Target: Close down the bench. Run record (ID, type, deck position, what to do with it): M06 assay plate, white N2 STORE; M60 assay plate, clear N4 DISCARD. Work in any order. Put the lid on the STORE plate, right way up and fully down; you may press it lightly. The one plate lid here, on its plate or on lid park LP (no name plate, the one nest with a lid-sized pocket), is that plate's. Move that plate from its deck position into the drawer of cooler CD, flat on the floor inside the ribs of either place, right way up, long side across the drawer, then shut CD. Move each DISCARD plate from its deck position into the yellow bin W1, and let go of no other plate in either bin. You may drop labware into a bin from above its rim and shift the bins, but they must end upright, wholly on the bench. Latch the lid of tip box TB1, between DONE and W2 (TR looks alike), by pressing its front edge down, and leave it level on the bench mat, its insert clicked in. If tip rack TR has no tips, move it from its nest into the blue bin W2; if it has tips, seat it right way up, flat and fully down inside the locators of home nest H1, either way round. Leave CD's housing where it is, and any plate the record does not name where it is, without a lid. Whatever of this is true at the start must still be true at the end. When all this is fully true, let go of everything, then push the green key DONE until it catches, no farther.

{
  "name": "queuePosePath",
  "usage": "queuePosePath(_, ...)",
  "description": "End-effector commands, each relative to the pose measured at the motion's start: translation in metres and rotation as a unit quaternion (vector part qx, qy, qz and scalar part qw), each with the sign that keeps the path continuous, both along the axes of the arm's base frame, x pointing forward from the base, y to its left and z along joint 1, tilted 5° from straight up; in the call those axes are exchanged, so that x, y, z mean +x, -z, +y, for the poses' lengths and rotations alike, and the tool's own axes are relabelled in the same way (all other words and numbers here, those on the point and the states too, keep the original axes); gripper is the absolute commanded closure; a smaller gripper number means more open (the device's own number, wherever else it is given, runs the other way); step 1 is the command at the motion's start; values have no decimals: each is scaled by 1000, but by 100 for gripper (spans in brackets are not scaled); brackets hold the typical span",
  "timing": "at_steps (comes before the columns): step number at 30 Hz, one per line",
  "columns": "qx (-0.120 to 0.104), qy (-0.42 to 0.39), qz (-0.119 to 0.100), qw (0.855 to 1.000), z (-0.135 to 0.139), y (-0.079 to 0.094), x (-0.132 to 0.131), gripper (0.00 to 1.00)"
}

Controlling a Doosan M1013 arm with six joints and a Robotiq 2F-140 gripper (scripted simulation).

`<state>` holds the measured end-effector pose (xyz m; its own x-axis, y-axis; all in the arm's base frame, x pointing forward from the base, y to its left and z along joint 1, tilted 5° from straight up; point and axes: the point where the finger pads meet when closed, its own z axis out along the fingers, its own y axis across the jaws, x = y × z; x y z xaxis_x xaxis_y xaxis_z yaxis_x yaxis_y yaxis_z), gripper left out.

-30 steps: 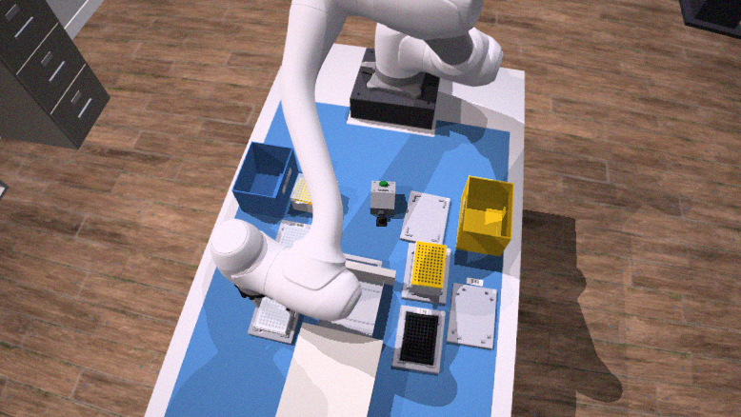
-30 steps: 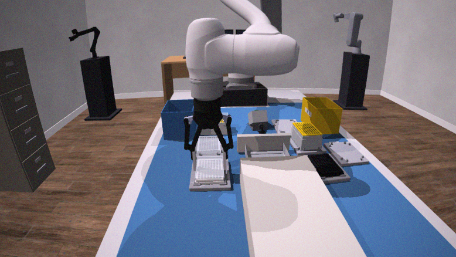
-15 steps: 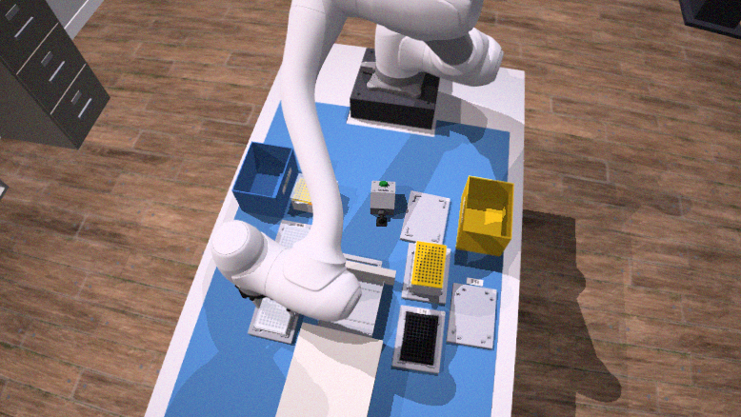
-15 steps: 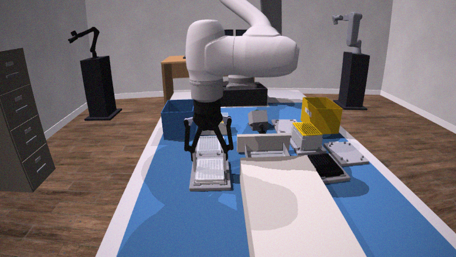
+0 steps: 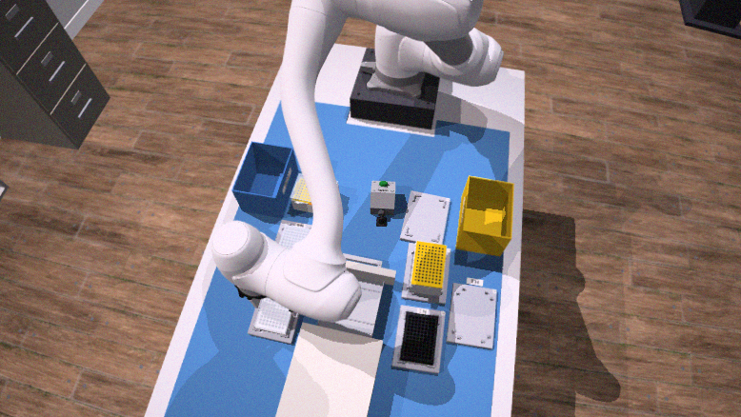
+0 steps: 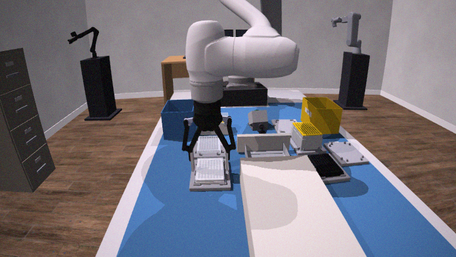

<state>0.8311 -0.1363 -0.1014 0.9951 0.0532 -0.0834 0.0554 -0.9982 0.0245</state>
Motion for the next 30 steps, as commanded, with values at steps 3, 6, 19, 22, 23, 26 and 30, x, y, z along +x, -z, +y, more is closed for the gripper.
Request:
queuePosePath(3, 0, 0, 0, 1000, 0, 0, 0, 34)
queuePosePath(6, 0, 0, 0, 1000, 0, 0, 0, 34)
queuePosePath(19, 0, 0, 0, 1000, 0, 0, 0, 34)
queuePosePath(22, 0, 0, 0, 1000, 0, 0, 0, 34)
queuePosePath(23, 0, 0, 0, 1000, 0, 0, 0, 34)
queuePosePath(26, 0, 0, 0, 1000, 0, -2, 0, 34)
queuePosePath(30, 0, 0, 0, 1000, 0, -7, 1, 34)
